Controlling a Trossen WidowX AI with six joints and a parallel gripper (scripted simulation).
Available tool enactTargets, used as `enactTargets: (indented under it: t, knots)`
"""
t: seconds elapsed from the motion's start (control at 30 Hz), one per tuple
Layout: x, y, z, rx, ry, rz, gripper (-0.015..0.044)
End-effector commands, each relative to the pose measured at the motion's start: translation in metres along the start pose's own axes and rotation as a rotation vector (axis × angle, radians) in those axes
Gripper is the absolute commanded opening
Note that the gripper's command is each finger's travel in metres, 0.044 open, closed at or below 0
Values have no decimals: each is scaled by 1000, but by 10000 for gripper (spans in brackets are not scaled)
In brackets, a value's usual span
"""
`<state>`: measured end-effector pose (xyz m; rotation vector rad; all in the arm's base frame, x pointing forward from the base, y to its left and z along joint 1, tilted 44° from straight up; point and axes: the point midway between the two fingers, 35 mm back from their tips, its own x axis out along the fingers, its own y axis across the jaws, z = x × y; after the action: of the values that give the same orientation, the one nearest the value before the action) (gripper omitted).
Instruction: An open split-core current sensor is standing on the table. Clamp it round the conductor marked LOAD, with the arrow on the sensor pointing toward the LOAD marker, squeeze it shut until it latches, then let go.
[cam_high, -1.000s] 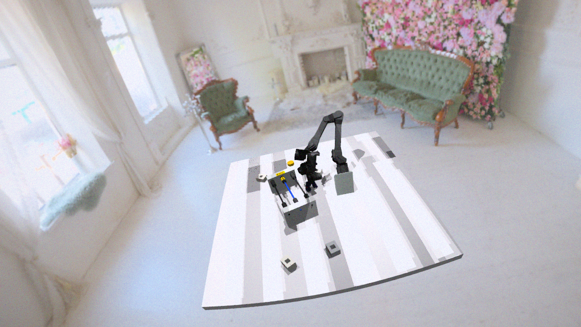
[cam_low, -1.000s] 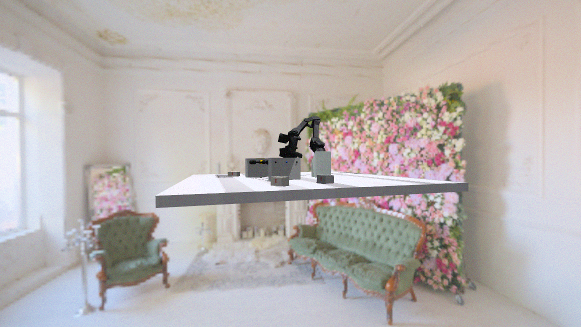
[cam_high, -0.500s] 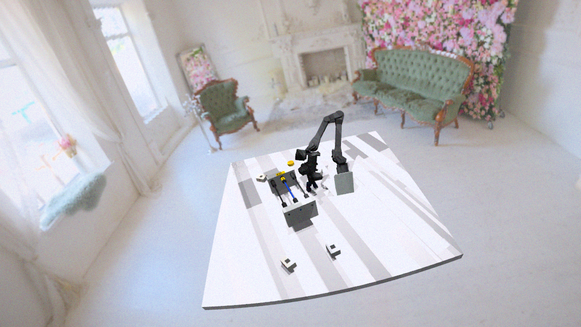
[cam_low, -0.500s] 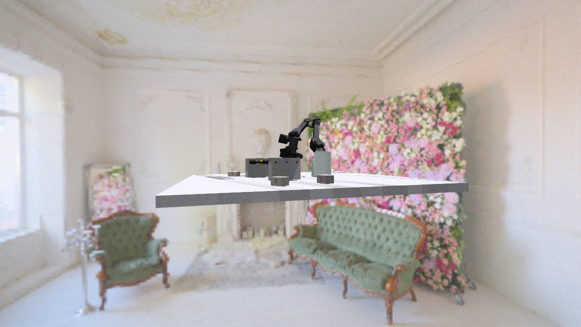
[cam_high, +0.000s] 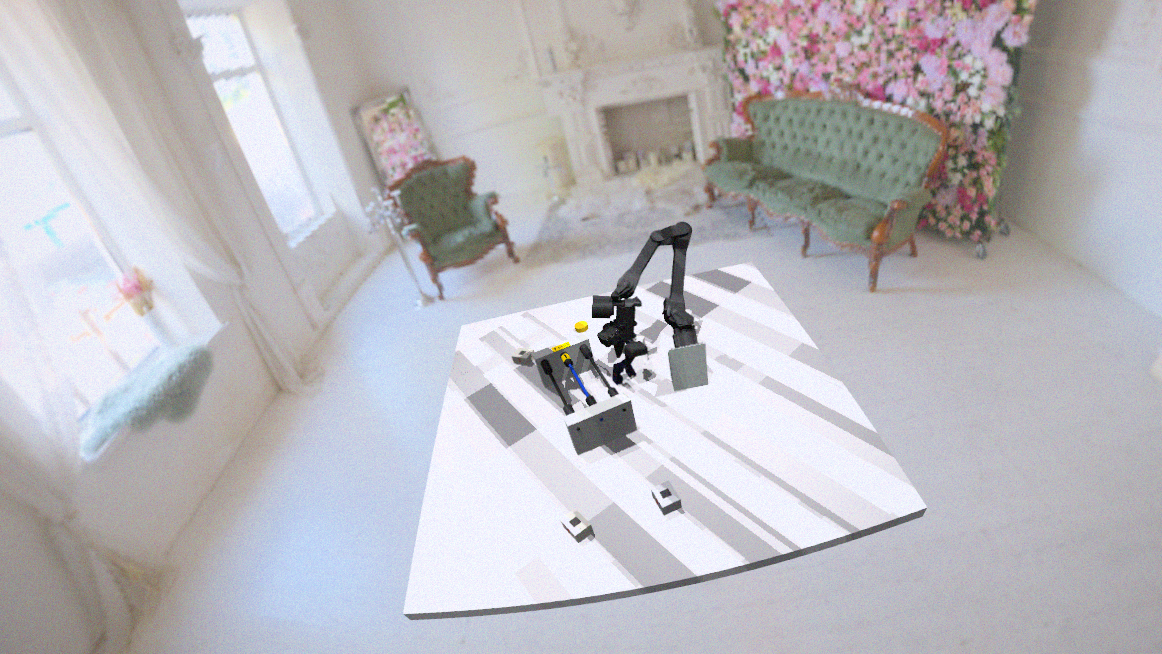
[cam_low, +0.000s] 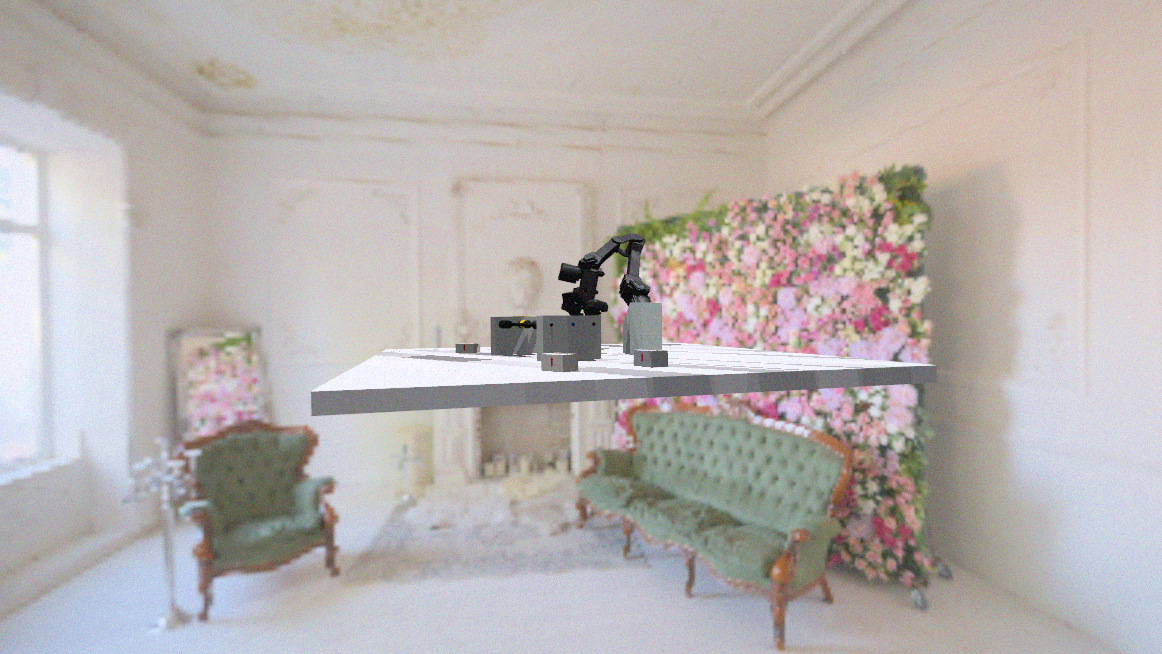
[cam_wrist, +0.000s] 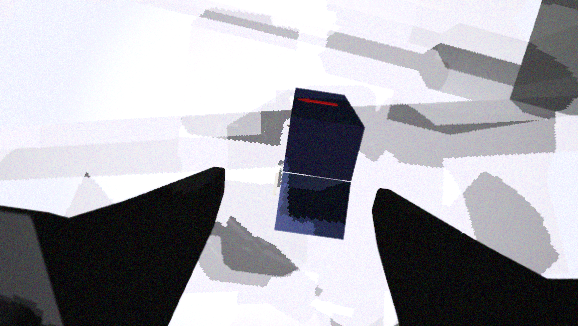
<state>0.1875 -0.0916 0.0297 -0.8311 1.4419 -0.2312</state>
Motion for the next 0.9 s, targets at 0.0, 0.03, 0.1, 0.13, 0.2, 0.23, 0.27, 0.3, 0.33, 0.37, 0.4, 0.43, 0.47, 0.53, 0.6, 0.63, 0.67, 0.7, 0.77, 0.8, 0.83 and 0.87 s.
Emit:
enactTargets:
  t: [0.0, 0.03, 0.1, 0.13, 0.2, 0.23, 0.27, 0.3, 0.33, 0.37, 0.4, 0.43, 0.47, 0.53, 0.6, 0.63, 0.67, 0.7, 0.77, 0.8, 0.83, 0.87]
  knots:
    - [-38, -3, 0, 8, -13, -11, 278]
    - [-40, -3, 0, 7, -13, -11, 278]
    - [-40, -3, 0, 7, -13, -11, 278]
    - [-40, -3, 0, 7, -13, -11, 278]
    - [-40, -3, 0, 7, -13, -11, 278]
    - [-40, -3, 0, 21, -11, -11, 305]
    - [-40, -3, 0, 61, -4, -10, 320]
    - [-40, -3, 1, 129, 7, -9, 320]
    - [-40, -4, 2, 212, 20, -9, 320]
    - [-40, -4, 3, 296, 34, -10, 320]
    - [-40, -4, 4, 379, 47, -13, 320]
    - [-40, -4, 5, 463, 61, -17, 320]
    - [-40, -5, 6, 546, 74, -22, 320]
    - [-40, -5, 8, 712, 100, -37, 320]
    - [-40, -5, 10, 878, 123, -58, 320]
    - [-40, -5, 12, 961, 134, -70, 320]
    - [-40, -6, 13, 1043, 144, -84, 320]
    - [-40, -6, 14, 1126, 153, -99, 320]
    - [-39, -6, 17, 1290, 169, -133, 320]
    - [-39, -6, 18, 1366, 176, -151, 320]
    - [-38, -6, 19, 1404, 183, -165, 320]
    - [-38, -6, 20, 1448, 185, -175, 320]
